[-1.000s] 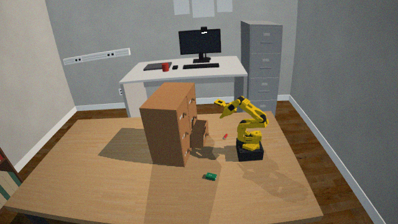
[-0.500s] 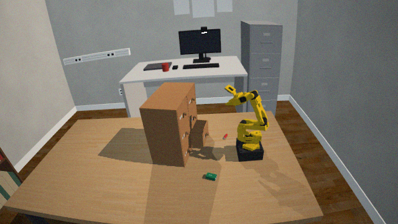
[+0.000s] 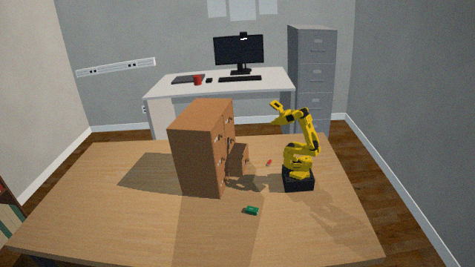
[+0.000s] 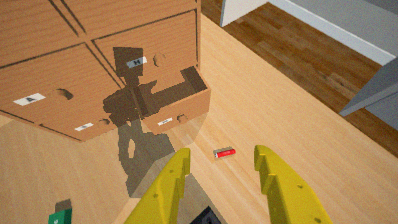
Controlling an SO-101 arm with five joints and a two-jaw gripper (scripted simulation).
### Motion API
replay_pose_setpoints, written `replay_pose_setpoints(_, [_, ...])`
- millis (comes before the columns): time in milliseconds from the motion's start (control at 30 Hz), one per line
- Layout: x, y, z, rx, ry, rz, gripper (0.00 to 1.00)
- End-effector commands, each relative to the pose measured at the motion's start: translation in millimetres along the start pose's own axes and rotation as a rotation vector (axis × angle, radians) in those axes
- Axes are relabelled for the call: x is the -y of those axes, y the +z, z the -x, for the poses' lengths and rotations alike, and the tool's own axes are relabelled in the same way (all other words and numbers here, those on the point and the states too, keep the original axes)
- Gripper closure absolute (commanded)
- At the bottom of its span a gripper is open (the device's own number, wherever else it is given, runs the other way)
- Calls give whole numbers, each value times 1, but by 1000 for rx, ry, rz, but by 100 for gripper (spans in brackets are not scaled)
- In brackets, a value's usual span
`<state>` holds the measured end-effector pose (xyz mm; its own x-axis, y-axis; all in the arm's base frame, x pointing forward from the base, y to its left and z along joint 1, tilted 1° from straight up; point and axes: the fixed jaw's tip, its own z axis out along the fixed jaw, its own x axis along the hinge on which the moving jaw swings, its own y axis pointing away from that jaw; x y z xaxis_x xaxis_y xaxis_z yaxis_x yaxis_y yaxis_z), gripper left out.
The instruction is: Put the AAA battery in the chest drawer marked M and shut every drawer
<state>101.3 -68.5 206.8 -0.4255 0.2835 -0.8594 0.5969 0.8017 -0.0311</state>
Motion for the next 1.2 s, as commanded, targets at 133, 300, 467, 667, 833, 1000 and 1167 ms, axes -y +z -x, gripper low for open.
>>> replay_pose_setpoints(133, [29,-2,-1,-6,125,-205,81])
replay_pose_setpoints(300, [36,-4,-2,-7,156,-258,81])
replay_pose_setpoints(467, [41,13,-2,-86,259,-252,81])
replay_pose_setpoints(667, [49,49,-8,-244,462,-264,81])
replay_pose_setpoints(833, [55,78,-22,-377,628,-297,81])
replay_pose_setpoints(1000, [57,94,-34,-456,724,-327,81])
replay_pose_setpoints(1167, [59,118,-58,-587,880,-396,81])
